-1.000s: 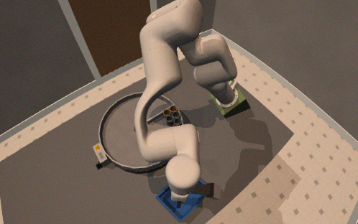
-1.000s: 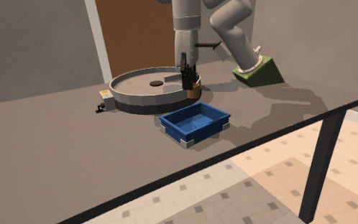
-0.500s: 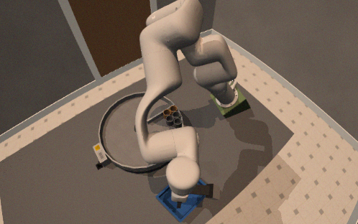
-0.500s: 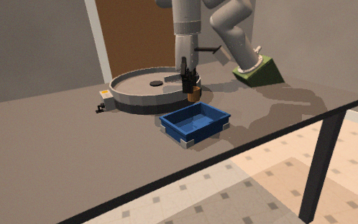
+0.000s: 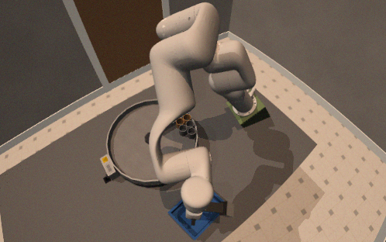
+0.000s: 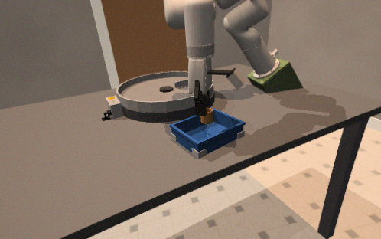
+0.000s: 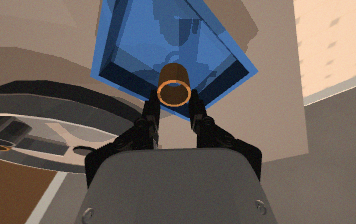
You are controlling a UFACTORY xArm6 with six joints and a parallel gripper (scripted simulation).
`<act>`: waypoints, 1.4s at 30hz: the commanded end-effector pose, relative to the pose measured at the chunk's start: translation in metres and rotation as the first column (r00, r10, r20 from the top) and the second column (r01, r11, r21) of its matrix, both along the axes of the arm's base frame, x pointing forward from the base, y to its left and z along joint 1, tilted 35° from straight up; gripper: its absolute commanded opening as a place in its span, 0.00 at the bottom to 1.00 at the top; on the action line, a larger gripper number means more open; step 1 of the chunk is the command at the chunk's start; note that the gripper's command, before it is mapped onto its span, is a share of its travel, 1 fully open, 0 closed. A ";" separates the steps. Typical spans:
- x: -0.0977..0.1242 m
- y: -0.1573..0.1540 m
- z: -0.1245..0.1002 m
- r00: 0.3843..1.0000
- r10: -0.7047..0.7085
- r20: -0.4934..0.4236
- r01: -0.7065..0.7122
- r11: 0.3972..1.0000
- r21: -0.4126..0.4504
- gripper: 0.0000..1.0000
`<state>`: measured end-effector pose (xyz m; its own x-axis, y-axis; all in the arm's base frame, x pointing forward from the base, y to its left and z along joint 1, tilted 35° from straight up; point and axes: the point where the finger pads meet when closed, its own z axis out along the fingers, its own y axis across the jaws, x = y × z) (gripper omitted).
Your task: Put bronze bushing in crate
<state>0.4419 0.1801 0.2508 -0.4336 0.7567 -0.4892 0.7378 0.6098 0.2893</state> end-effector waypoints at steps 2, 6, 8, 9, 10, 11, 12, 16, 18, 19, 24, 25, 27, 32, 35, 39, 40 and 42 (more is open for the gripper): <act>0.003 0.001 0.000 1.000 0.001 0.005 -0.001 1.000 0.003 0.00; 0.003 0.001 0.000 1.000 0.001 0.005 -0.001 1.000 0.003 0.00; 0.003 0.001 0.000 1.000 0.001 0.005 -0.001 1.000 0.003 0.00; 0.003 0.001 -0.001 1.000 0.001 0.005 -0.001 1.000 0.003 0.00; 0.003 0.001 -0.001 1.000 0.001 0.005 -0.001 1.000 0.003 0.00; 0.003 0.001 -0.001 1.000 0.001 0.005 -0.001 1.000 0.003 0.00; 0.003 0.001 -0.001 1.000 0.001 0.005 -0.001 1.000 0.003 0.00; 0.004 0.000 -0.002 1.000 0.001 0.005 -0.001 1.000 0.003 0.00; 0.005 0.000 -0.003 1.000 0.001 0.005 -0.001 1.000 0.003 0.00; 0.006 0.000 -0.004 1.000 0.001 0.005 -0.001 1.000 0.003 0.00; 0.007 -0.001 -0.007 1.000 0.001 0.005 -0.001 1.000 0.003 0.00; 0.008 -0.002 -0.008 1.000 0.001 0.005 -0.001 1.000 0.003 0.00; 0.010 -0.002 -0.011 1.000 0.001 0.005 -0.001 1.000 0.003 0.00; 0.015 -0.004 -0.018 1.000 0.001 0.005 -0.001 1.000 0.003 0.00; 0.017 -0.006 -0.023 1.000 0.001 0.005 -0.001 1.000 0.003 0.00; 0.019 -0.007 -0.026 1.000 0.001 0.005 -0.001 1.000 0.003 0.00; 0.020 -0.007 -0.027 1.000 0.001 0.005 -0.001 1.000 0.003 0.00; 0.022 -0.008 -0.029 1.000 0.001 0.005 -0.001 1.000 0.003 0.00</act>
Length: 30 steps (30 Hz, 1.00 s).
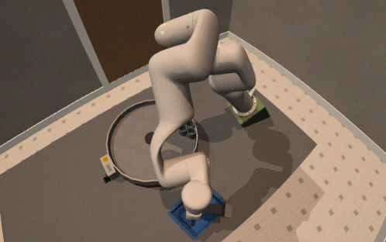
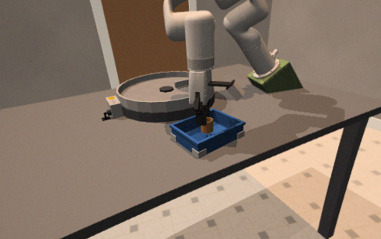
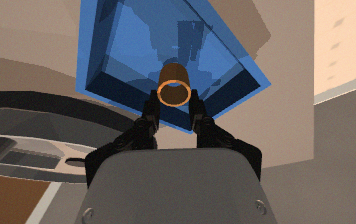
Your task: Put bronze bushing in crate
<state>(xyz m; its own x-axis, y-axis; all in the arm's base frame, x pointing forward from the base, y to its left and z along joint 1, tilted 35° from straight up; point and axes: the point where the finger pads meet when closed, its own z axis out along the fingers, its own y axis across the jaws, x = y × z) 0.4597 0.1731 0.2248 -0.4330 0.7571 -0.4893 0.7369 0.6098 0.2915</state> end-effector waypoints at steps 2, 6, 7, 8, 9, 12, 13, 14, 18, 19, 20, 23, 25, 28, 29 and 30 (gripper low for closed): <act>0.005 -0.001 -0.005 1.000 0.001 0.003 -0.001 1.000 0.002 0.00; 0.007 -0.002 -0.008 1.000 0.001 0.003 -0.001 1.000 0.002 0.00; 0.007 -0.002 -0.009 1.000 0.001 0.003 -0.001 1.000 0.002 0.00; 0.007 -0.002 -0.009 1.000 0.001 0.003 -0.001 1.000 0.002 0.00; 0.007 -0.002 -0.009 1.000 0.001 0.003 -0.001 1.000 0.002 0.00; 0.008 -0.002 -0.009 1.000 0.001 0.003 -0.001 1.000 0.002 0.00; 0.008 -0.002 -0.009 1.000 0.001 0.003 -0.001 1.000 0.002 0.00; 0.008 -0.002 -0.009 1.000 0.001 0.003 -0.001 1.000 0.002 0.00; 0.008 -0.002 -0.009 1.000 0.001 0.003 -0.001 1.000 0.002 0.00; 0.008 -0.002 -0.009 1.000 0.001 0.003 -0.001 1.000 0.002 0.00; 0.008 -0.002 -0.009 1.000 0.001 0.003 -0.001 1.000 0.002 0.00; 0.008 -0.002 -0.009 1.000 0.001 0.003 -0.001 1.000 0.002 0.00; 0.008 -0.002 -0.009 1.000 0.001 0.003 -0.001 1.000 0.002 0.00; 0.008 -0.002 -0.009 1.000 0.001 0.003 -0.001 1.000 0.002 0.00; 0.008 -0.002 -0.009 1.000 0.001 0.003 -0.001 1.000 0.002 0.00; 0.008 -0.002 -0.009 1.000 0.001 0.003 -0.001 1.000 0.002 0.00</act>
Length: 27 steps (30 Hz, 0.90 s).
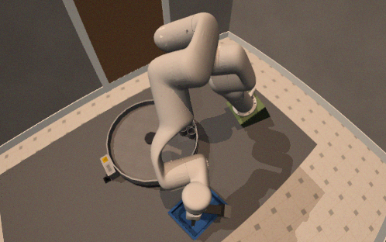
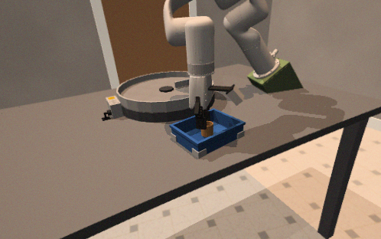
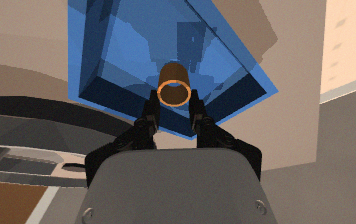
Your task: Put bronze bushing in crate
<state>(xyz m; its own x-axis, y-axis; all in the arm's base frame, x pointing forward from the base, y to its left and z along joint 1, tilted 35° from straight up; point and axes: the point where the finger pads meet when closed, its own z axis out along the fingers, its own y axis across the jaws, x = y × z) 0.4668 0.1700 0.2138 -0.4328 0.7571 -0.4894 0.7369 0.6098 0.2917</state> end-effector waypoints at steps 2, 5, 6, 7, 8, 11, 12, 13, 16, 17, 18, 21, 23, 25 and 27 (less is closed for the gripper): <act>0.001 0.001 0.001 1.000 0.001 0.003 -0.001 1.000 0.002 0.00; 0.001 0.001 0.001 1.000 0.001 0.003 -0.001 1.000 0.002 0.00; 0.001 0.001 0.001 1.000 0.001 0.003 -0.001 1.000 0.002 0.00; 0.001 0.000 0.000 1.000 0.001 0.003 -0.001 1.000 0.002 0.00; 0.002 0.000 0.000 1.000 0.001 0.003 -0.001 1.000 0.002 0.00; 0.002 0.000 -0.001 1.000 0.001 0.003 -0.001 1.000 0.002 0.00; 0.002 0.000 -0.001 1.000 0.001 0.003 -0.001 1.000 0.002 0.00; 0.003 0.000 -0.001 1.000 0.001 0.003 -0.001 1.000 0.002 0.00; 0.003 0.000 -0.002 1.000 0.001 0.003 -0.001 1.000 0.002 0.00; 0.003 0.000 -0.002 1.000 0.001 0.003 -0.001 1.000 0.002 0.00; 0.003 0.000 -0.002 1.000 0.001 0.003 -0.001 1.000 0.002 0.00; 0.003 0.000 -0.003 1.000 0.001 0.003 -0.001 1.000 0.002 0.00; 0.003 0.000 -0.003 1.000 0.001 0.003 -0.001 1.000 0.002 0.00; 0.004 0.000 -0.003 1.000 0.001 0.003 -0.001 1.000 0.002 0.00; 0.004 0.000 -0.003 1.000 0.001 0.003 -0.001 1.000 0.002 0.00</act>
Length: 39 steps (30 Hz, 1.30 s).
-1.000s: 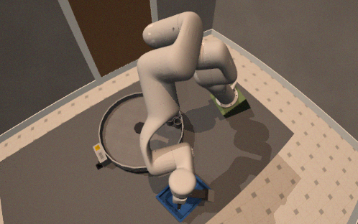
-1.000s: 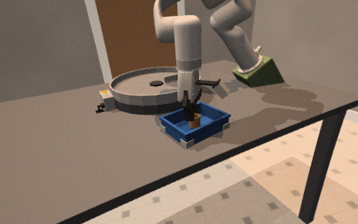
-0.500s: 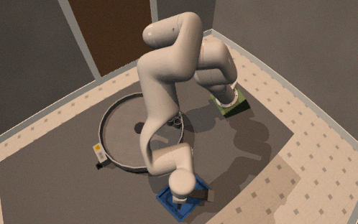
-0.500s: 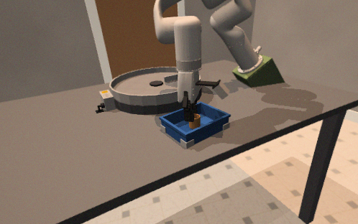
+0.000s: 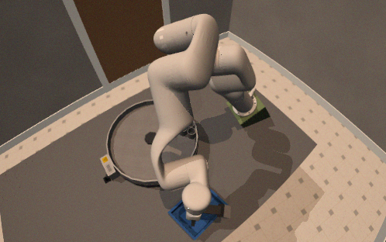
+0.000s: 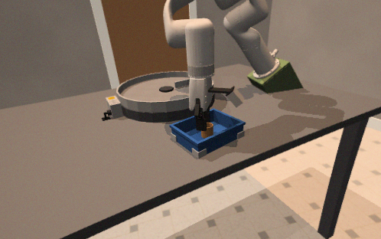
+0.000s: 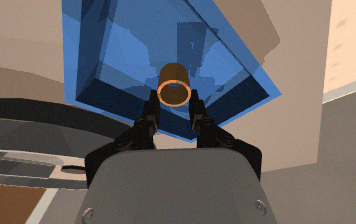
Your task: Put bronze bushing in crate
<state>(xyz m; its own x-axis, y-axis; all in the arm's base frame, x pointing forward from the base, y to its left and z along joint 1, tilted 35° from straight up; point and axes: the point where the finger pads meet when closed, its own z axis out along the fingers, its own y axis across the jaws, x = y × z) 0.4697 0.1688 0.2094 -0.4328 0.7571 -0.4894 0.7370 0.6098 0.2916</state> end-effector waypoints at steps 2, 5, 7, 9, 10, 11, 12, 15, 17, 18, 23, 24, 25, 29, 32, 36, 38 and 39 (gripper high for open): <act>0.001 0.001 0.001 1.000 0.001 0.003 -0.001 1.000 0.002 0.00; 0.001 0.001 0.001 1.000 0.001 0.003 -0.001 1.000 0.002 0.00; 0.001 0.001 0.001 1.000 0.001 0.003 -0.001 1.000 0.002 0.00; 0.001 0.001 0.001 1.000 0.001 0.003 -0.001 1.000 0.002 0.00; 0.001 0.001 0.001 1.000 0.001 0.003 -0.001 1.000 0.002 0.00; 0.001 0.001 0.001 1.000 0.001 0.003 -0.001 1.000 0.002 0.00; 0.001 0.001 0.001 1.000 0.001 0.003 -0.001 1.000 0.002 0.48; 0.001 0.001 0.001 1.000 0.001 0.003 -0.001 1.000 0.002 0.48; 0.001 0.001 0.001 1.000 0.001 0.003 -0.001 1.000 0.002 0.48; 0.001 0.001 0.001 1.000 0.001 0.003 -0.001 1.000 0.002 0.48; 0.001 0.001 0.001 1.000 0.001 0.003 -0.001 1.000 0.002 0.48; 0.001 0.001 0.001 1.000 0.001 0.003 -0.001 1.000 0.002 0.48; 0.001 0.001 0.001 1.000 0.001 0.003 -0.001 1.000 0.002 0.48; 0.001 0.001 0.001 1.000 0.001 0.003 -0.001 1.000 0.002 0.48; 0.001 0.001 0.001 1.000 0.001 0.003 -0.001 1.000 0.002 0.48; 0.001 0.001 0.001 1.000 0.001 0.003 -0.001 1.000 0.002 0.48; 0.001 0.001 0.001 1.000 0.001 0.003 -0.001 1.000 0.002 0.48; 0.001 0.001 0.001 1.000 0.001 0.003 -0.001 1.000 0.002 0.48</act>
